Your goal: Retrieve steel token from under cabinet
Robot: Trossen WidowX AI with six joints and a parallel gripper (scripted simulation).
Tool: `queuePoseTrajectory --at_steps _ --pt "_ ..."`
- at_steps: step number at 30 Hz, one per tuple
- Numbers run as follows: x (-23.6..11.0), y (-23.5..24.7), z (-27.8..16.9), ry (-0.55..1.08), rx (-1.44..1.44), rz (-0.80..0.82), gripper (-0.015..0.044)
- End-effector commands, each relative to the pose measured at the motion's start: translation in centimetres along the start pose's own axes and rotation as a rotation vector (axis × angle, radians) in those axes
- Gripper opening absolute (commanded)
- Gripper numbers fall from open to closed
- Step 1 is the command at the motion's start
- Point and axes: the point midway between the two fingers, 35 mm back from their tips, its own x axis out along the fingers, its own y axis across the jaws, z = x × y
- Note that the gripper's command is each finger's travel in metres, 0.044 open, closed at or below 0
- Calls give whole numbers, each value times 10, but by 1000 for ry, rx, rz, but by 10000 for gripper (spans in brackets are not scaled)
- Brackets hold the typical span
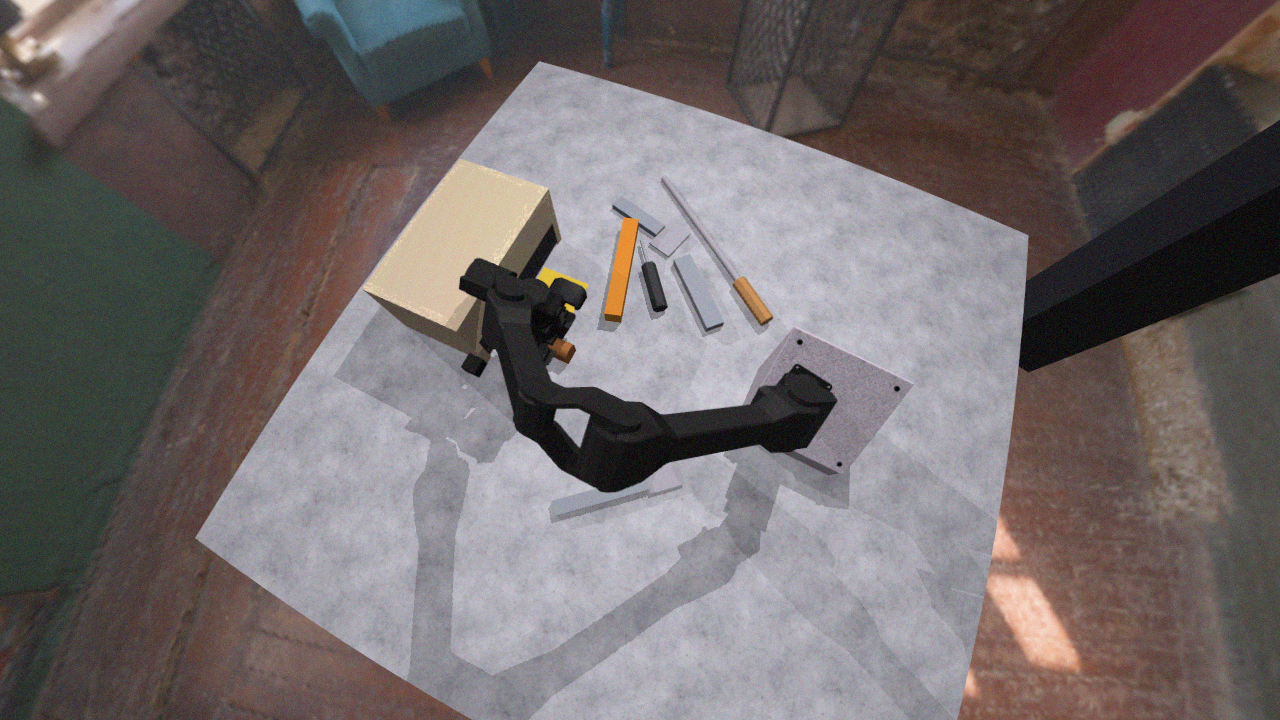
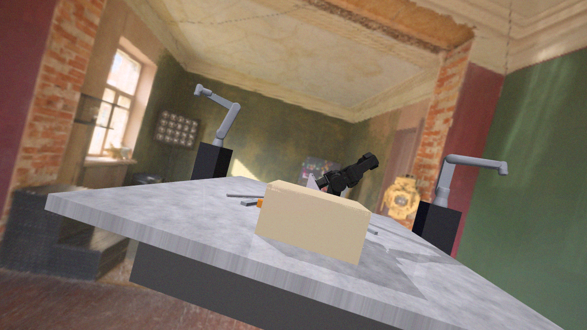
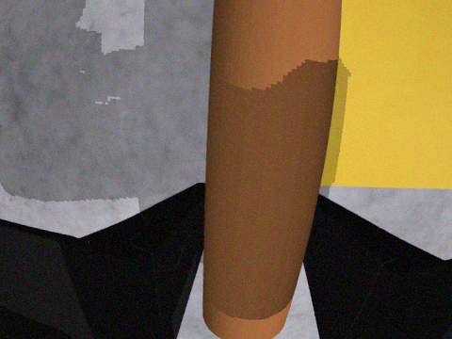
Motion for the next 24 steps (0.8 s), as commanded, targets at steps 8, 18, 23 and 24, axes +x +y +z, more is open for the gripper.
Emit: queuePoseTrajectory --at_steps 8,18,23,24 --pt "1 -15 -2 4 13 -1 0" --pt "1 -23 -2 4 13 -1 0" --pt "1 -23 -2 4 13 -1 0" --pt "1 -23 -2 4 13 -1 0"
